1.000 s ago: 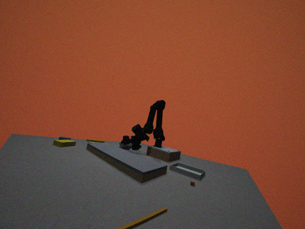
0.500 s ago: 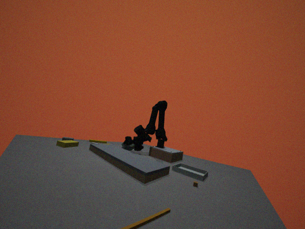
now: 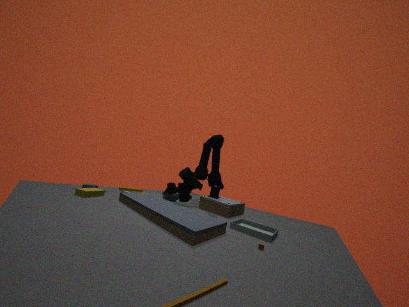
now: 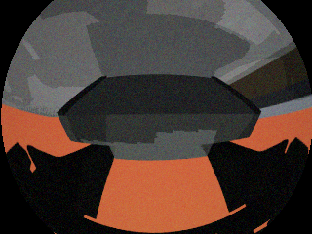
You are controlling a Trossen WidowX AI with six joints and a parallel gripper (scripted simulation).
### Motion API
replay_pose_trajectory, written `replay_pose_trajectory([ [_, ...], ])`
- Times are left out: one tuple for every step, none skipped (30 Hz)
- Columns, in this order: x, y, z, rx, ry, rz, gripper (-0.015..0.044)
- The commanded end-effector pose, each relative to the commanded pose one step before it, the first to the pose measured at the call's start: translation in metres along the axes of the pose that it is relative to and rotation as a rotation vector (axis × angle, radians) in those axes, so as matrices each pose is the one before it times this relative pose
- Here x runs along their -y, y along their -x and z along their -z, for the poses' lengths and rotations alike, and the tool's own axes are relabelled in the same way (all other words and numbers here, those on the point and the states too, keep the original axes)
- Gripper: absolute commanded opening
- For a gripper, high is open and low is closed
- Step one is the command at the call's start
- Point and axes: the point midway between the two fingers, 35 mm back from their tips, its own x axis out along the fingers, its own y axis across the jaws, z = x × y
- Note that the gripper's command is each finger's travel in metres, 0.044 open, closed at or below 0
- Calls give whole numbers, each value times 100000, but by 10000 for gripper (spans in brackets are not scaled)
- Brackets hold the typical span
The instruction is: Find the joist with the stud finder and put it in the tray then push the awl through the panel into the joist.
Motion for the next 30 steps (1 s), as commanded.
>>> replay_pose_trajectory([
  [21,-14,13,-282,-562,50,378],
  [-4,-18,-38,29,92,-13,378],
  [-4,-19,-41,31,98,-14,378],
  [-5,-22,-47,36,114,-16,378],
  [-1,9,-22,6,15,-2,378],
  [-1,19,-46,12,31,-4,378],
  [-2,31,-75,19,51,-6,378],
  [-3,32,-78,17,53,-6,378],
  [-3,34,-82,16,57,-6,378],
  [-3,26,-61,11,43,-4,378],
  [-1,9,-21,3,15,-1,378],
  [0,0,0,0,0,0,378],
  [0,0,0,0,0,0,378],
  [0,0,0,0,0,0,378],
  [-1,13,-21,4,0,-1,378],
  [-2,21,-34,5,0,-1,378],
  [-4,31,-49,7,0,-1,378],
  [-5,44,-70,8,1,-1,378],
  [-5,41,-65,5,1,-1,378],
  [-2,15,-23,1,1,0,378],
  [0,0,0,0,0,0,378],
  [0,0,0,0,0,0,378],
  [0,0,0,0,0,0,378],
  [0,0,0,0,0,0,378],
  [0,0,0,0,0,0,378],
  [0,0,0,0,0,0,378],
  [0,0,0,0,0,0,378],
  [0,0,0,0,0,0,378],
  [0,0,0,0,0,0,378],
  [0,0,0,0,0,0,378],
])
